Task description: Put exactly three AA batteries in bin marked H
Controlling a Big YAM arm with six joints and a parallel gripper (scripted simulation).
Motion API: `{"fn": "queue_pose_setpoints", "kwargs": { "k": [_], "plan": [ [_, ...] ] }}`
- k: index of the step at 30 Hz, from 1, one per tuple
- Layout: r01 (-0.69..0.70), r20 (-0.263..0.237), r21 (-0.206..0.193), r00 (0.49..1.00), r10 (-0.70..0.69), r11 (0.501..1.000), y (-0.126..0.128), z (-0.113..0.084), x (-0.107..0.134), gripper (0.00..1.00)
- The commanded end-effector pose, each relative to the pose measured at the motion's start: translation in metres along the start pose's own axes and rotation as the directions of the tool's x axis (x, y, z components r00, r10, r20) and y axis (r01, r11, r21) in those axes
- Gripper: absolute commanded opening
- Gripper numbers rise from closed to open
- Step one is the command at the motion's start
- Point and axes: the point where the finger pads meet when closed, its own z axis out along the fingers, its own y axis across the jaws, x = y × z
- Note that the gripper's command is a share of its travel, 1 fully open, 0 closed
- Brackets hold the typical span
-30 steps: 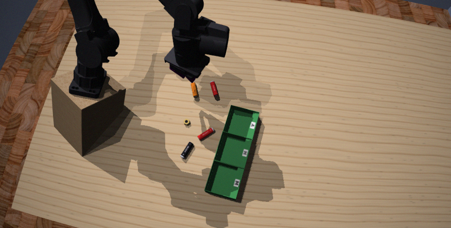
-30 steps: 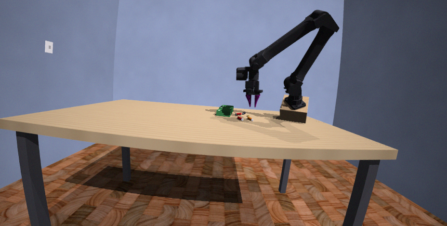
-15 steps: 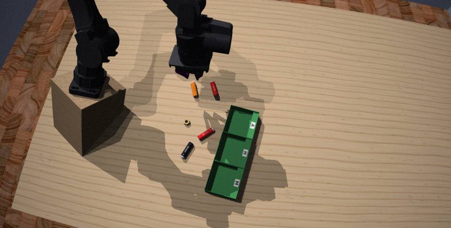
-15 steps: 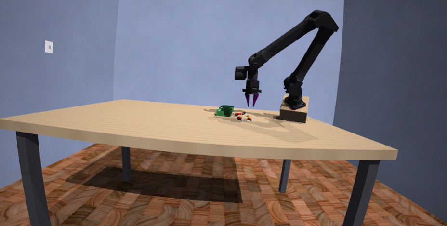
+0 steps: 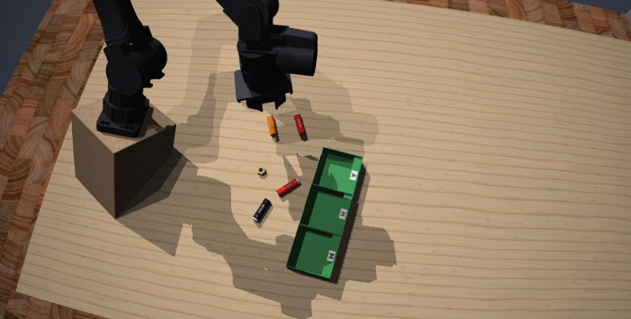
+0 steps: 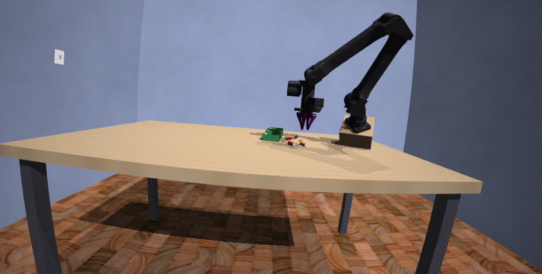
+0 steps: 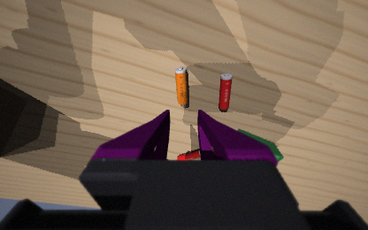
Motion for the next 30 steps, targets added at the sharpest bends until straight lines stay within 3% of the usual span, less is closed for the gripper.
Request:
{"fn": "queue_pose_setpoints", "kwargs": {
  "k": [1,6,7,30],
  "plan": [
    [0.058,0.006,-0.002,0.998,-0.058,0.998,0.005,0.001,0.005,0.28],
    [0.075,-0.003,0.020,0.997,-0.075,0.997,-0.007,-0.005,0.003,0.28],
    [0.072,0.011,-0.005,0.997,-0.072,0.997,0.004,0.001,0.002,0.28],
    [0.056,0.009,-0.008,0.998,-0.056,0.998,0.007,0.001,0.005,0.28]
  ]
}}
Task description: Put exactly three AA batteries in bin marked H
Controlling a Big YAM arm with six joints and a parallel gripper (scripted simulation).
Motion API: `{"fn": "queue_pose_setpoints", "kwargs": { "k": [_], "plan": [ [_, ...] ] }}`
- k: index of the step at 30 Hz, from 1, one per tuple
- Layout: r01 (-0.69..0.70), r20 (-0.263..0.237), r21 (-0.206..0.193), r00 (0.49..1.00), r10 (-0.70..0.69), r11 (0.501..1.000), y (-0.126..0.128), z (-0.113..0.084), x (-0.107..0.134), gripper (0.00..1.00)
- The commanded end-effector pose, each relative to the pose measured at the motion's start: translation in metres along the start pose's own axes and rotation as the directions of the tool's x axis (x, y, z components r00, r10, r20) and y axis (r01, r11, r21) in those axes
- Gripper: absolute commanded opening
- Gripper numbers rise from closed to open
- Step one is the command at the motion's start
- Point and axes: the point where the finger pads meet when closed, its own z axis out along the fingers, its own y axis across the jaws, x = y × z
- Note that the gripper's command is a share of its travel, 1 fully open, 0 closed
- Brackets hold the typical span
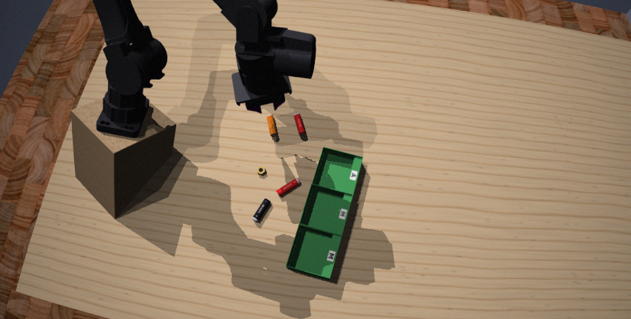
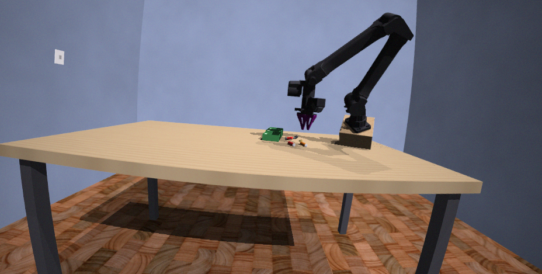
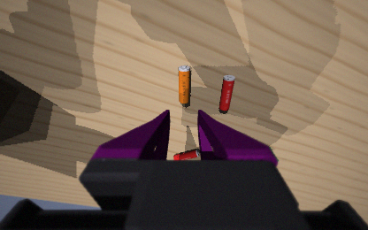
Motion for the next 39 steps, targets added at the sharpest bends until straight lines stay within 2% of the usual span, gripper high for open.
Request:
{"fn": "queue_pose_setpoints", "kwargs": {
  "k": [1,3,12,14,21,34,39],
  "plan": [
    [-0.011,0.006,-0.010,1.000,0.011,1.000,0.004,0.001,0.002,0.28],
    [-0.012,0.006,-0.010,1.000,0.012,1.000,0.004,0.001,0.003,0.28],
    [-0.004,0.006,-0.007,1.000,0.004,1.000,0.002,0.040,-0.001,0.28],
    [-0.004,0.006,-0.007,1.000,0.004,1.000,0.002,0.040,-0.001,0.28],
    [-0.005,0.006,-0.007,1.000,0.005,1.000,0.001,0.067,-0.001,0.28],
    [-0.005,0.007,-0.008,1.000,0.005,1.000,0.001,0.080,-0.001,0.28],
    [-0.013,0.004,-0.003,1.000,0.013,1.000,0.003,0.078,0.001,0.28]
  ]
}}
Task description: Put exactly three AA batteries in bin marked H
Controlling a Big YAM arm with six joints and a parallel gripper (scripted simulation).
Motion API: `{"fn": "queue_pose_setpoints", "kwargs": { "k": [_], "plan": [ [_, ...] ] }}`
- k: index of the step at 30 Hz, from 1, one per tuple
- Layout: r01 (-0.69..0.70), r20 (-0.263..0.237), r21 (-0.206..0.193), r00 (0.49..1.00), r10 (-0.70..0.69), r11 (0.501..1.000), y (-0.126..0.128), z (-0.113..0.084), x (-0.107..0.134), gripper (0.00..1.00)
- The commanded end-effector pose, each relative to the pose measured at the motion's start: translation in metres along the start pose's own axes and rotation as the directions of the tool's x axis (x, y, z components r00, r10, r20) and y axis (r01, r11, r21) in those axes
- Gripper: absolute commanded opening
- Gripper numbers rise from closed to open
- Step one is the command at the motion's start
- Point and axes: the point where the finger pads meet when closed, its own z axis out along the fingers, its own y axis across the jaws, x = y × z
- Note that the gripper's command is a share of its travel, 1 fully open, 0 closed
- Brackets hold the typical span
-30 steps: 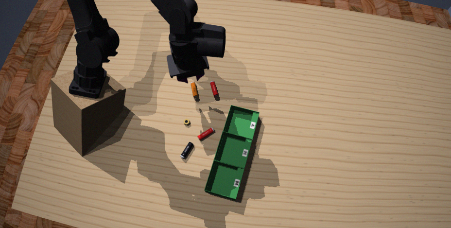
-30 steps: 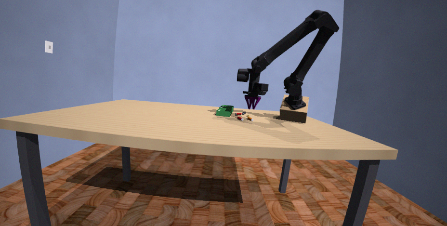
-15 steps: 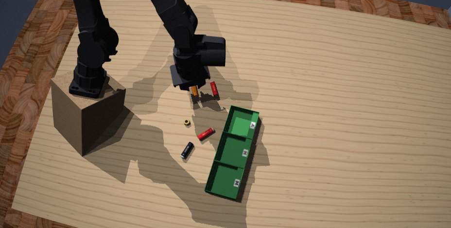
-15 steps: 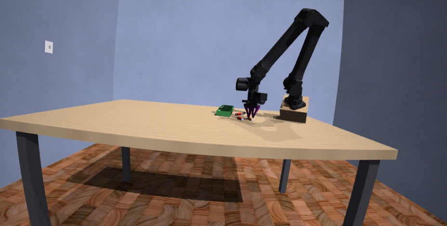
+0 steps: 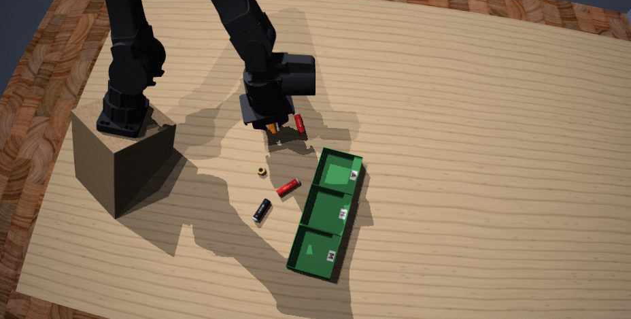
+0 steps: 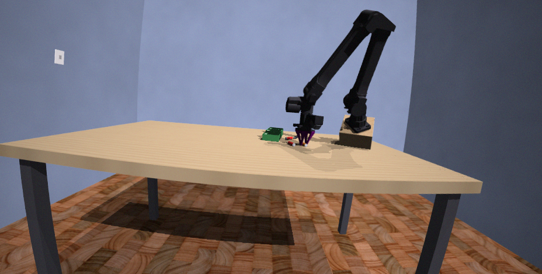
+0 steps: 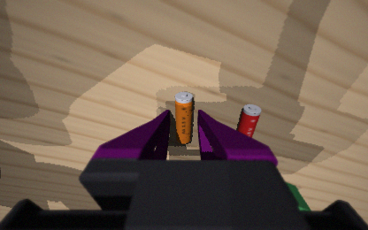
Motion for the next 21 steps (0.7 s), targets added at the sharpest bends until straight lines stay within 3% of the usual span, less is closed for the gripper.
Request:
{"fn": "queue_pose_setpoints", "kwargs": {
  "k": [1,6,7,21],
  "plan": [
    [-0.012,0.001,-0.007,1.000,0.012,1.000,0.004,0.003,0.001,0.28],
    [0.003,-0.003,0.013,1.000,-0.003,1.000,-0.007,-0.002,0.001,0.28],
    [0.003,-0.003,0.013,1.000,-0.003,1.000,-0.007,-0.002,0.001,0.09],
    [0.003,-0.003,0.013,1.000,-0.003,1.000,-0.007,-0.003,0.001,0.09]
  ]
}}
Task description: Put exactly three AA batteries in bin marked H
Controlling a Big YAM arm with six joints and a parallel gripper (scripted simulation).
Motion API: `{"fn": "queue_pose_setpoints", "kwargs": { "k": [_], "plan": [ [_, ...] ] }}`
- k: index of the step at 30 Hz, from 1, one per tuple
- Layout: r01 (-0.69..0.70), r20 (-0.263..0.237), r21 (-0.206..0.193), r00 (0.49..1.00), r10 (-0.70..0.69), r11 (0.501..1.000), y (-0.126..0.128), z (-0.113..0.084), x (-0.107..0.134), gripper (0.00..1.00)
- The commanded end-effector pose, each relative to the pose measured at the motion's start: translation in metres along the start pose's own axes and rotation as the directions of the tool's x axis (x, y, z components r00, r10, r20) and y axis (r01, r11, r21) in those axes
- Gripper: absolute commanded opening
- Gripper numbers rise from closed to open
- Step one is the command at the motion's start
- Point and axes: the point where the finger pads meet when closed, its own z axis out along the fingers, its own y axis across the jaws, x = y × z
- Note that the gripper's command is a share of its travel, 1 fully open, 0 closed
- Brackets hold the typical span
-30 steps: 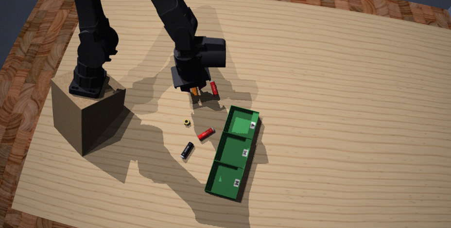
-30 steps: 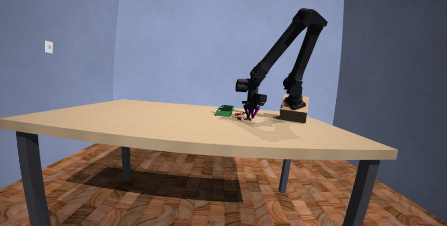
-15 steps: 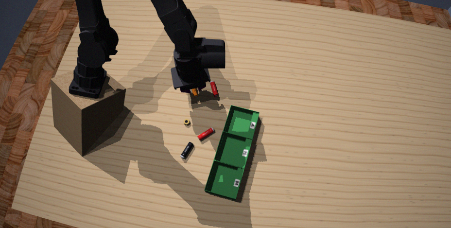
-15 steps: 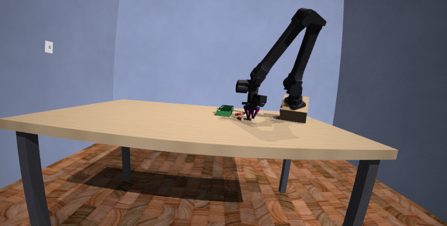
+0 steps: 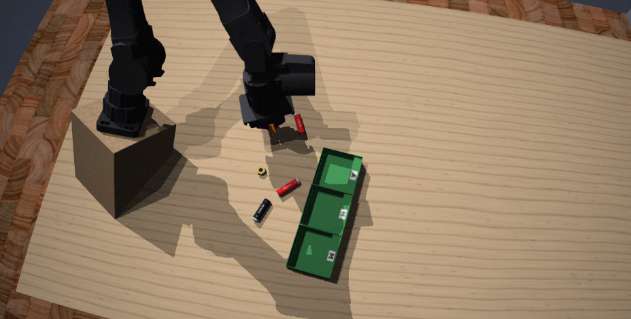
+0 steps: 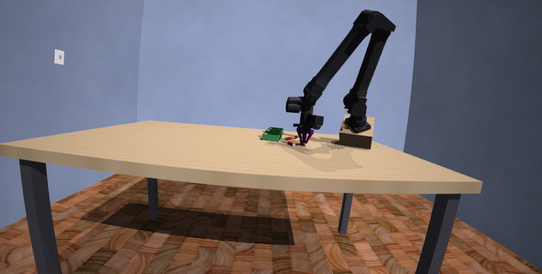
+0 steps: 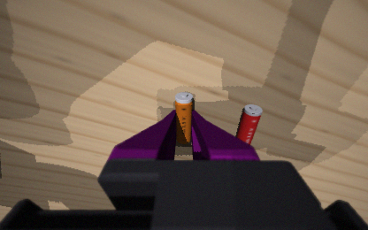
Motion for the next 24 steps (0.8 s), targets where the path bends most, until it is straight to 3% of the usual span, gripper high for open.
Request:
{"fn": "queue_pose_setpoints", "kwargs": {
  "k": [1,17,20,24],
  "plan": [
    [0.004,-0.003,0.014,1.000,-0.004,1.000,-0.007,-0.003,0.001,0.09],
    [0.004,-0.004,0.015,1.000,-0.004,1.000,-0.007,-0.004,0.001,0.09],
    [0.014,-0.012,0.037,1.000,-0.014,0.999,-0.018,-0.022,0.004,0.09],
    [0.015,-0.013,0.037,1.000,-0.014,0.999,-0.018,-0.029,0.004,0.09]
  ]
}}
